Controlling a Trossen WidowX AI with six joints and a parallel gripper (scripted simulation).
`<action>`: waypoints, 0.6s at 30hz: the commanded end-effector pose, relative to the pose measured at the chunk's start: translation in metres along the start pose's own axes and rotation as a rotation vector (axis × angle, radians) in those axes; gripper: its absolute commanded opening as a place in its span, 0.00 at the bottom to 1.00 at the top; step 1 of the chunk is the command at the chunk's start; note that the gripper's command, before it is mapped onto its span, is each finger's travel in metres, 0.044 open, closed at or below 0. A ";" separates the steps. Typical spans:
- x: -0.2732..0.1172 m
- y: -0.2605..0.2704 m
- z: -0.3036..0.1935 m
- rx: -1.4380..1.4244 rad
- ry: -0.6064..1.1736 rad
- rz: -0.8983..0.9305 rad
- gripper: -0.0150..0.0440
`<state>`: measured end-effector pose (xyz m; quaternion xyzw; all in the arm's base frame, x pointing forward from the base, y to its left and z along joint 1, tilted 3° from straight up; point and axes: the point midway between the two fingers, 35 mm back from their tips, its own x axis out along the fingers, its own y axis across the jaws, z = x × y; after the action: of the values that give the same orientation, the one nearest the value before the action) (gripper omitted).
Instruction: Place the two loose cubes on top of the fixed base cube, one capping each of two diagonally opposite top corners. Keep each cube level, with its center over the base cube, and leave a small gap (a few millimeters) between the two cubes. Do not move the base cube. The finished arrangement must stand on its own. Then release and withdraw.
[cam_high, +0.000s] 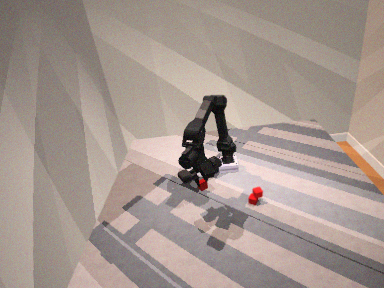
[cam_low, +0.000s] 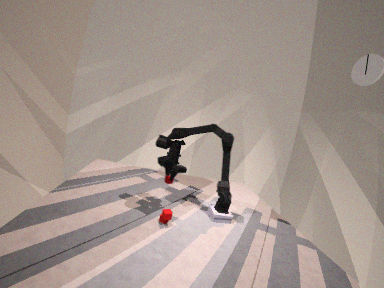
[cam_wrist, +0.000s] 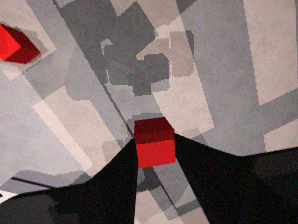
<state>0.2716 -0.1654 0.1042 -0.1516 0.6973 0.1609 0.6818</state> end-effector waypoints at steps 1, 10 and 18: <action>-0.003 0.004 0.004 0.057 0.002 -0.001 0.43; -0.002 0.020 0.025 0.292 0.000 -0.001 0.43; -0.001 0.035 0.041 0.501 -0.002 0.000 0.43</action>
<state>0.2906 -0.1254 0.1059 -0.0114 0.7152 0.0150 0.6987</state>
